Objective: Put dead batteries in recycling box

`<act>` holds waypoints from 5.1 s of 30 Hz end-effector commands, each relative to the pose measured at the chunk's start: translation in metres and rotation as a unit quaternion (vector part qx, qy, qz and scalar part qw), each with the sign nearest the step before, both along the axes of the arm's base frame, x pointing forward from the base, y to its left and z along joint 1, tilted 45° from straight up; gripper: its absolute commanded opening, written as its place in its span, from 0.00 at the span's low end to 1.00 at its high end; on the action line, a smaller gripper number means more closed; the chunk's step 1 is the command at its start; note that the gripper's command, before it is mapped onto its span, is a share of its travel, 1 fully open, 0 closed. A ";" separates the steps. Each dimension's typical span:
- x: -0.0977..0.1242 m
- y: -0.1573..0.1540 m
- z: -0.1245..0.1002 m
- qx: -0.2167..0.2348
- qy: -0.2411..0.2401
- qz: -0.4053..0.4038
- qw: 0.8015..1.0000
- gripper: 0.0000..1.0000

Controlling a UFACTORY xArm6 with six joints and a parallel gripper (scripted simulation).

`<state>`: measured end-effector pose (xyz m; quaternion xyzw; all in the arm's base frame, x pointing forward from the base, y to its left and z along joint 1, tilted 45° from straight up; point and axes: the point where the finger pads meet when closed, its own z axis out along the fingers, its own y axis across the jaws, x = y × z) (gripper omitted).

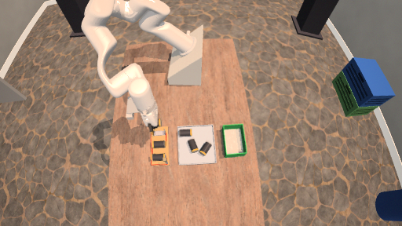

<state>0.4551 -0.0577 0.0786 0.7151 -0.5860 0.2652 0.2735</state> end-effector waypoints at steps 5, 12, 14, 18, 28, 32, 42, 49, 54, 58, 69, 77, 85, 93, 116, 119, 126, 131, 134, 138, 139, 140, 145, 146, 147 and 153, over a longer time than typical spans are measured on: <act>0.001 0.002 0.003 0.000 -0.005 -0.003 1.000 0.28; 0.001 0.002 0.003 0.000 -0.006 -0.004 1.000 0.28; 0.001 0.002 0.003 0.000 -0.006 -0.004 1.000 0.28; 0.001 0.004 0.001 0.000 -0.006 -0.004 1.000 0.28; -0.012 0.070 -0.065 0.000 -0.006 -0.004 1.000 0.28; -0.016 0.088 -0.083 0.000 -0.006 -0.004 1.000 0.28; -0.030 0.159 -0.155 0.000 -0.006 -0.004 1.000 0.28; -0.032 0.166 -0.162 0.000 -0.006 -0.004 1.000 0.28; -0.032 0.166 -0.162 0.000 -0.006 -0.004 1.000 0.28; -0.032 0.166 -0.162 0.000 -0.006 -0.004 1.000 0.28; -0.032 0.166 -0.162 0.000 -0.006 -0.004 1.000 0.28; -0.028 0.128 -0.200 0.000 -0.006 -0.004 1.000 0.28; -0.027 0.112 -0.217 0.000 -0.006 -0.004 1.000 0.28; -0.027 0.112 -0.217 0.000 -0.006 -0.004 1.000 0.28; -0.025 0.112 -0.218 0.000 -0.006 -0.004 1.000 0.28; -0.025 0.107 -0.222 0.000 -0.006 -0.004 1.000 0.28; -0.023 0.085 -0.244 0.000 -0.006 -0.004 1.000 0.28; -0.023 0.081 -0.249 0.000 -0.006 -0.004 1.000 0.28; -0.023 0.081 -0.249 0.000 -0.006 -0.004 1.000 0.28; -0.023 0.081 -0.249 0.000 -0.006 -0.004 1.000 0.28; -0.023 0.081 -0.249 0.000 -0.006 -0.004 1.000 0.28; -0.023 0.081 -0.249 0.000 -0.006 -0.004 1.000 0.28; -0.023 0.081 -0.249 0.000 -0.006 -0.004 1.000 0.51; -0.023 0.081 -0.249 0.000 -0.006 -0.004 1.000 0.51; -0.023 0.081 -0.249 0.000 -0.006 -0.004 1.000 0.51; -0.023 0.081 -0.249 0.000 -0.006 -0.004 1.000 0.51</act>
